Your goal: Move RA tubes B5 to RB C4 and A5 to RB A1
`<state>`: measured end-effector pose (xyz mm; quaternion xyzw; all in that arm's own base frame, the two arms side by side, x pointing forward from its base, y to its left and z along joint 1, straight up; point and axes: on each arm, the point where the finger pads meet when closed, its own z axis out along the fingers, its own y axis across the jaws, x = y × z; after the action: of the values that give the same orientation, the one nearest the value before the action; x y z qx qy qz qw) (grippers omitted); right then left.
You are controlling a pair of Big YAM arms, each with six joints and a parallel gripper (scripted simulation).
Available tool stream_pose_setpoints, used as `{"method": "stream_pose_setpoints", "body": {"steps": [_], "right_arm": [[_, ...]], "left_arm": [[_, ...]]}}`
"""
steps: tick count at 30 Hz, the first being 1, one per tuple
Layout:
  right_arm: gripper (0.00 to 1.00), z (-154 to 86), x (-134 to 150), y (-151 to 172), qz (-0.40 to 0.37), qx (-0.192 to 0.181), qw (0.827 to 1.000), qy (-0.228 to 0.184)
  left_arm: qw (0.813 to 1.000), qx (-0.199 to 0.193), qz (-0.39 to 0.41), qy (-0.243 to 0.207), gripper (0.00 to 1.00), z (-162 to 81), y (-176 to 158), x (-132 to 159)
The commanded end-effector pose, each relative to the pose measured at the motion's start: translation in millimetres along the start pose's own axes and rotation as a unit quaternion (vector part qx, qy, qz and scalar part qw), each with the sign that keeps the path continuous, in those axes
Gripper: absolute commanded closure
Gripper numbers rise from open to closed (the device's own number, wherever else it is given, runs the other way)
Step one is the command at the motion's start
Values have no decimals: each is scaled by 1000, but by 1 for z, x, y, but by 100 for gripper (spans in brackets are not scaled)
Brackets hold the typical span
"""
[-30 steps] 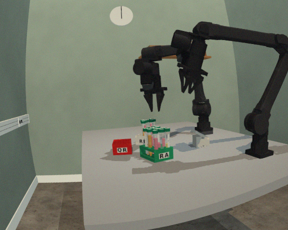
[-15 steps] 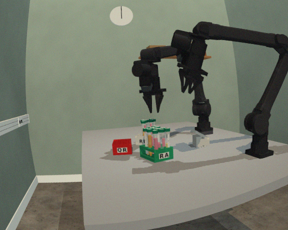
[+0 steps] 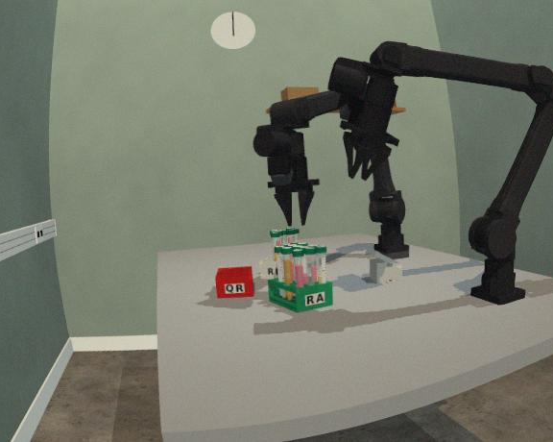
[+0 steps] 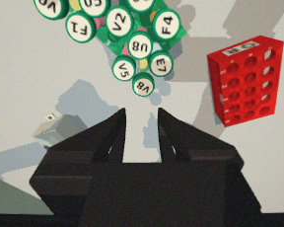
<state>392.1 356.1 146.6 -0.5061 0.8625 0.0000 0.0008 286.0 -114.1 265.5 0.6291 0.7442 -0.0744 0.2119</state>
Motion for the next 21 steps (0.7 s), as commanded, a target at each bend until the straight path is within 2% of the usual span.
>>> {"method": "stream_pose_setpoints", "body": {"steps": [1,7,8,12,16,18,21], "right_arm": [[70,12,-6,-12,2,1,1000,-3],[70,23,-3,-11,2,-1,1000,1],[70,3,-23,-18,3,9,1000,-27],[70,32,-3,-11,2,-1,1000,1],[70,39,-3,-11,2,-1,1000,1],[70,25,-17,-17,2,6,1000,-18],[70,32,-11,-14,2,3,1000,-10]], "left_arm": [[1000,-16,6,-7,70,-12,9,-9],[1000,-16,6,-7,70,-12,9,-9],[1000,-16,6,-7,70,-12,9,-9],[1000,-16,6,-7,70,-12,9,-9],[1000,-16,6,-7,70,-12,9,-9],[1000,-16,6,-7,70,-12,9,-9],[1000,-16,6,-7,70,-12,9,-9]]}}
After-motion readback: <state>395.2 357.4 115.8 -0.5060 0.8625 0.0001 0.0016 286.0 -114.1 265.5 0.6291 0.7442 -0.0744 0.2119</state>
